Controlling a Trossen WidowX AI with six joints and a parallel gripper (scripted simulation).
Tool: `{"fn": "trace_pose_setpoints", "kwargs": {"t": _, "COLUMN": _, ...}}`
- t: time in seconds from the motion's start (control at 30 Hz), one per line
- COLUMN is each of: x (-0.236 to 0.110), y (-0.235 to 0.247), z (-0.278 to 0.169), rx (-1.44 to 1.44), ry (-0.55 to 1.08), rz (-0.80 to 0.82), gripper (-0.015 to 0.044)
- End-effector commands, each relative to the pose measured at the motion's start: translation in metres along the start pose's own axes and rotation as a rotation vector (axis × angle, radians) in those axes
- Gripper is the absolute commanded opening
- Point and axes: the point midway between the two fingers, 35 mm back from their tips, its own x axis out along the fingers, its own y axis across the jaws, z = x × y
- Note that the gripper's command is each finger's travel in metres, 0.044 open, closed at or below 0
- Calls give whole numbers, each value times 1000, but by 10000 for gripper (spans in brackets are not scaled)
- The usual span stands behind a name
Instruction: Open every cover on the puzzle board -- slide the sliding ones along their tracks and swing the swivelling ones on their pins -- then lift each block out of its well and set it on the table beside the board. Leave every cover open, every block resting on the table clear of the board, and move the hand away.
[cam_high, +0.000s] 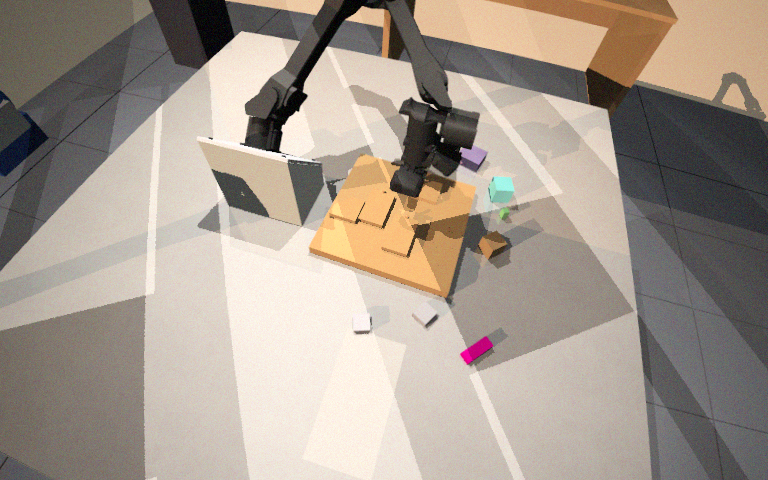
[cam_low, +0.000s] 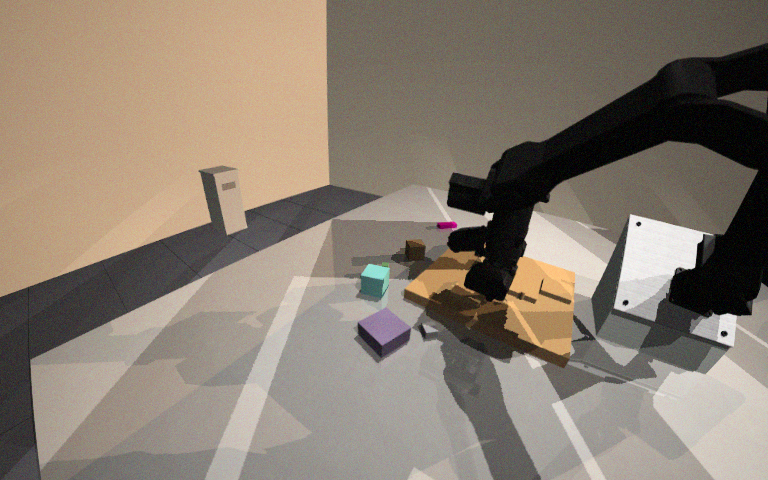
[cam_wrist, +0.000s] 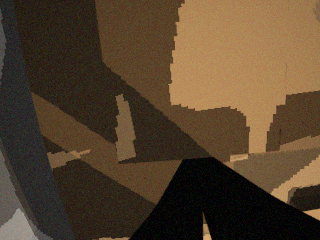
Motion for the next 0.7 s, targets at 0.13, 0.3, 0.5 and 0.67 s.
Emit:
{"fn": "trace_pose_setpoints", "kwargs": {"t": 0.13, "x": 0, "y": 1, "z": 10, "rx": 5, "ry": 1, "rz": 5, "gripper": 0}}
{"fn": "trace_pose_setpoints", "kwargs": {"t": 0.3, "x": 0, "y": 1, "z": 15, "rx": 5, "ry": 1, "rz": 5, "gripper": 0}}
{"fn": "trace_pose_setpoints", "kwargs": {"t": 0.5, "x": 0, "y": 1, "z": 21, "rx": 4, "ry": 1, "rz": 5, "gripper": 0}}
{"fn": "trace_pose_setpoints", "kwargs": {"t": 0.67, "x": 0, "y": 1, "z": 26, "rx": 4, "ry": 1, "rz": 5, "gripper": 0}}
